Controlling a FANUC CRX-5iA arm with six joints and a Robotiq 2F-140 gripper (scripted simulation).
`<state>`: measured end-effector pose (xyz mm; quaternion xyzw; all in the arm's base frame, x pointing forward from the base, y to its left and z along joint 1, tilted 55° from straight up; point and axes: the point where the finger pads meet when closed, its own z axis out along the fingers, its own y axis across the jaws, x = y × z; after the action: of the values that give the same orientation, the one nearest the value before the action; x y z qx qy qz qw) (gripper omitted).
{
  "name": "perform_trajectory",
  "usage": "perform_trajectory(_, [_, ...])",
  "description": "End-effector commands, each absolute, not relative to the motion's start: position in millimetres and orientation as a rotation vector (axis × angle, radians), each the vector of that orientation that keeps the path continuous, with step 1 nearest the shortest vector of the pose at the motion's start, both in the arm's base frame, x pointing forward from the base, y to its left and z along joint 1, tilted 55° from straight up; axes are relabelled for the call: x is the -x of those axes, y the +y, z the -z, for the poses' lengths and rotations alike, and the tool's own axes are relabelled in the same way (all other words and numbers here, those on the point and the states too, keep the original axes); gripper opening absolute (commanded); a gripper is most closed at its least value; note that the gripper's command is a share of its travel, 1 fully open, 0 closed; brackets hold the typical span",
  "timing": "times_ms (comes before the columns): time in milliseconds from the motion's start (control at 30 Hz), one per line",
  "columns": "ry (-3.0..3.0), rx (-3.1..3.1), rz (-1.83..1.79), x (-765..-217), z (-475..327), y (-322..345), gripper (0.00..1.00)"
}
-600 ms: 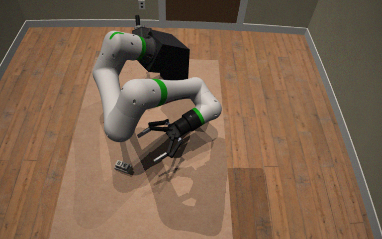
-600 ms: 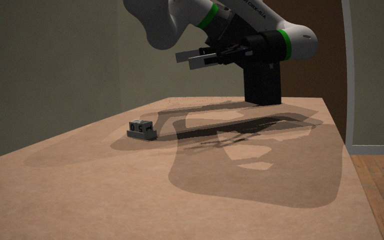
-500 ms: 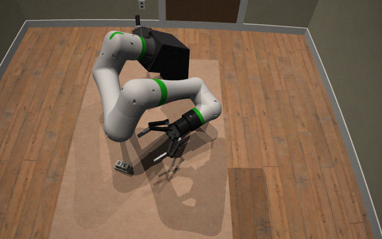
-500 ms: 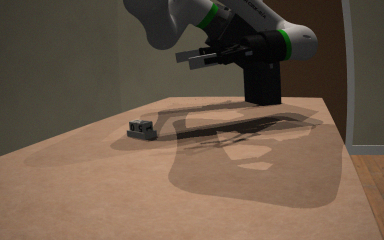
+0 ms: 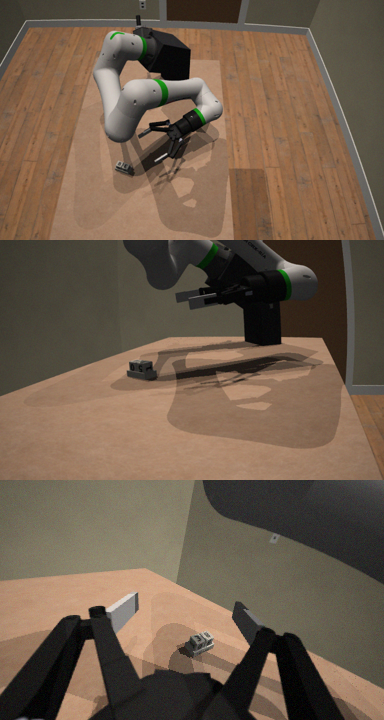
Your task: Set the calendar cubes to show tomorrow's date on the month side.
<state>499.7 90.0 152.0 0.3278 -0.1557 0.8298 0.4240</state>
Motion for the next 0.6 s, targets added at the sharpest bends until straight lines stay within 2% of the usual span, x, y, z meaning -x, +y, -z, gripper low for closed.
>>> perform_trajectory(0, [-0.393,-0.821,-2.077,-499.8,-152.4,89.6,1.00])
perform_trajectory(567, [-1.046,-0.869,-2.231,-505.9,-203.9,12.0,1.00])
